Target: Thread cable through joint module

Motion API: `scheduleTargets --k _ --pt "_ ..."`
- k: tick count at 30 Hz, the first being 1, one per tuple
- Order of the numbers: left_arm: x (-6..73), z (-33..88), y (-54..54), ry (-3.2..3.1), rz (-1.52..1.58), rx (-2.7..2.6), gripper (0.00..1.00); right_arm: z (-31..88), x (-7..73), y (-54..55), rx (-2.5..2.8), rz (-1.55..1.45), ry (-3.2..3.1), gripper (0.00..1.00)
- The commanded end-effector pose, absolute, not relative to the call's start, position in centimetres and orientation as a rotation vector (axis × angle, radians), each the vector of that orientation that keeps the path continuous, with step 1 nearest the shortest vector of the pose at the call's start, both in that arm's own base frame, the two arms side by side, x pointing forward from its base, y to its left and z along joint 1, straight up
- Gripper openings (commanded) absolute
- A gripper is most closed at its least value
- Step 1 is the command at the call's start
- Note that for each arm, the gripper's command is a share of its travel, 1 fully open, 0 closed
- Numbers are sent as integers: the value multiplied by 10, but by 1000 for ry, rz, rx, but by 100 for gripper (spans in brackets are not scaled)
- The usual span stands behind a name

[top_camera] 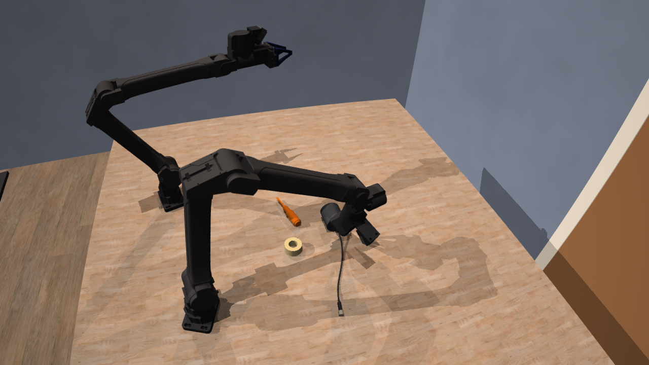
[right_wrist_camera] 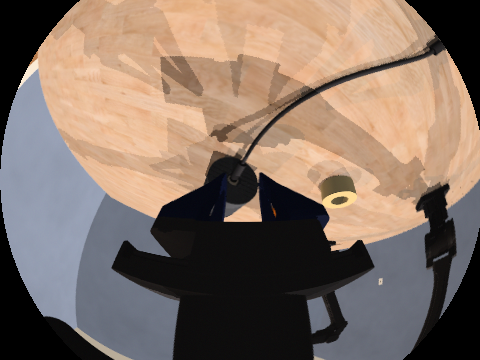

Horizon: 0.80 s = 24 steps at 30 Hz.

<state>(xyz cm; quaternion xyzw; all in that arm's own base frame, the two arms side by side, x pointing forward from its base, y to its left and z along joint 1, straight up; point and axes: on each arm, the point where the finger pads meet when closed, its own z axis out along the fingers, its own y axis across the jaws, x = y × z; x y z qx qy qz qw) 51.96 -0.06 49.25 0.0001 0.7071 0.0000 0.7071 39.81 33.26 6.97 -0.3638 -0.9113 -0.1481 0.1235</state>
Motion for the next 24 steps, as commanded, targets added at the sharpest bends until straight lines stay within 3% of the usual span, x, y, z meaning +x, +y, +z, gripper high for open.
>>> scheduleTargets --k 1,24 --pt "518 514 0 1528 4 4 46 63 403 328 -1238 -421 -2558 32" --pt "518 514 0 1528 4 4 46 80 398 336 -1674 -408 -2185 32"
